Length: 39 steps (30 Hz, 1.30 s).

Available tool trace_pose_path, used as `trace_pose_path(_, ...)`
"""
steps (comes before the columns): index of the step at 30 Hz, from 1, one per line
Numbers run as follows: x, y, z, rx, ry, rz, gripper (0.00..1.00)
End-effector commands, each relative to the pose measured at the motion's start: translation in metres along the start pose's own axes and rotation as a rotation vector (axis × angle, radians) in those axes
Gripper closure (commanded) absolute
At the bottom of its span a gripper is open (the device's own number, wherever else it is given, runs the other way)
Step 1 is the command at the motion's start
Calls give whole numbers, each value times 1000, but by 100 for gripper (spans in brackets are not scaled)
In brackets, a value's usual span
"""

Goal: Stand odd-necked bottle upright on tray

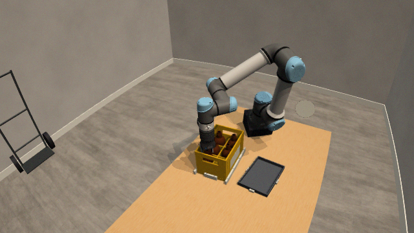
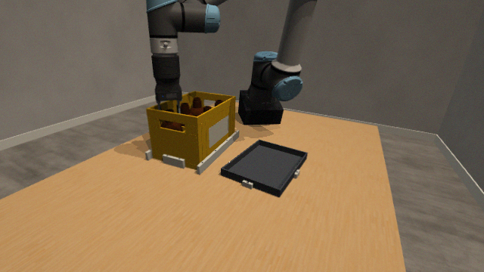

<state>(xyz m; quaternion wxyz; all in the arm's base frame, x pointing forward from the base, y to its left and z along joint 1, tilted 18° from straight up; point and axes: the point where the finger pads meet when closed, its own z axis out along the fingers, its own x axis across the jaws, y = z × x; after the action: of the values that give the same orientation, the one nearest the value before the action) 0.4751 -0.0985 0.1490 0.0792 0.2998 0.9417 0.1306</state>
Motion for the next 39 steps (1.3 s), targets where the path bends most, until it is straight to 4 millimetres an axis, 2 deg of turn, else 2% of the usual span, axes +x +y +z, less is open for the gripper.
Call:
trace_pose_path(1,0,0,0,0,-1,0,0)
trace_pose_path(17,0,0,-10,0,-1,0,0)
trace_pose_path(32,0,0,-56,0,-1,0,0)
trace_pose_path(34,0,0,-56,0,-1,0,0)
trace_pose_path(39,0,0,-70,0,-1,0,0)
